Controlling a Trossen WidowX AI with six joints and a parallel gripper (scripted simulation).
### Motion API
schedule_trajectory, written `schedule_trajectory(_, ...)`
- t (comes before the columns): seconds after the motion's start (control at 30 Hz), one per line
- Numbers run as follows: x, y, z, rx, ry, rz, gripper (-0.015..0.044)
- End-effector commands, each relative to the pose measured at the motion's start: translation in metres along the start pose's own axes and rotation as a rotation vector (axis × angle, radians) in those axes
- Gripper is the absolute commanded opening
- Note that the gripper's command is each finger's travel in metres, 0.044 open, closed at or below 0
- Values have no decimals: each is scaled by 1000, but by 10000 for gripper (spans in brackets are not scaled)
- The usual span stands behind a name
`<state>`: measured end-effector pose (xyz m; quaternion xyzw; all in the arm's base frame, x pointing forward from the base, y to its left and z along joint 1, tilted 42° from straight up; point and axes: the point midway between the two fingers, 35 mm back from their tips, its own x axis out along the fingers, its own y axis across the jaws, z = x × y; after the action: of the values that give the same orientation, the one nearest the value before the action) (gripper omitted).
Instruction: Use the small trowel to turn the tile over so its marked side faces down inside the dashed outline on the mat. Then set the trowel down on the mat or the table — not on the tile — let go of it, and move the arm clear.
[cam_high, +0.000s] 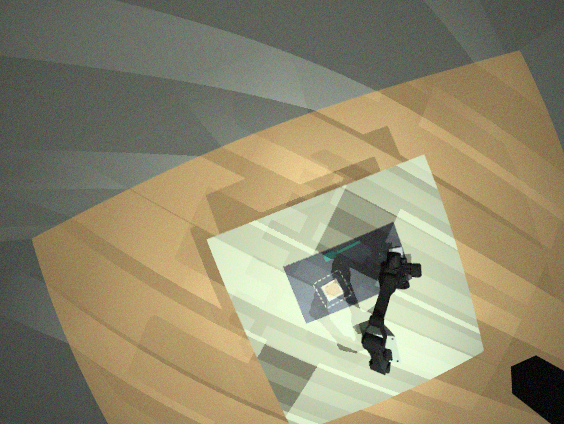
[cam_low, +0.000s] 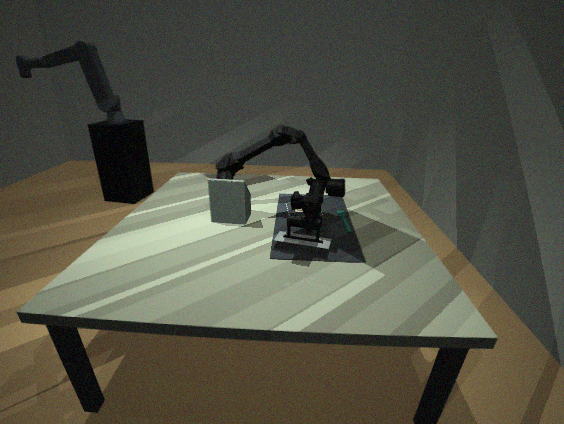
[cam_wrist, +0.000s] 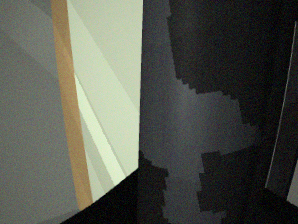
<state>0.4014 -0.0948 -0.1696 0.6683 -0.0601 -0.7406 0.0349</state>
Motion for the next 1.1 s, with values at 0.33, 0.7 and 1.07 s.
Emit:
schedule_trajectory(0.33,13,-14,-1,7,-1,12,0)
schedule_trajectory(0.7,22,-24,-1,7,-1,12,26)
schedule_trajectory(1.07,22,-24,-1,7,-1,12,300)
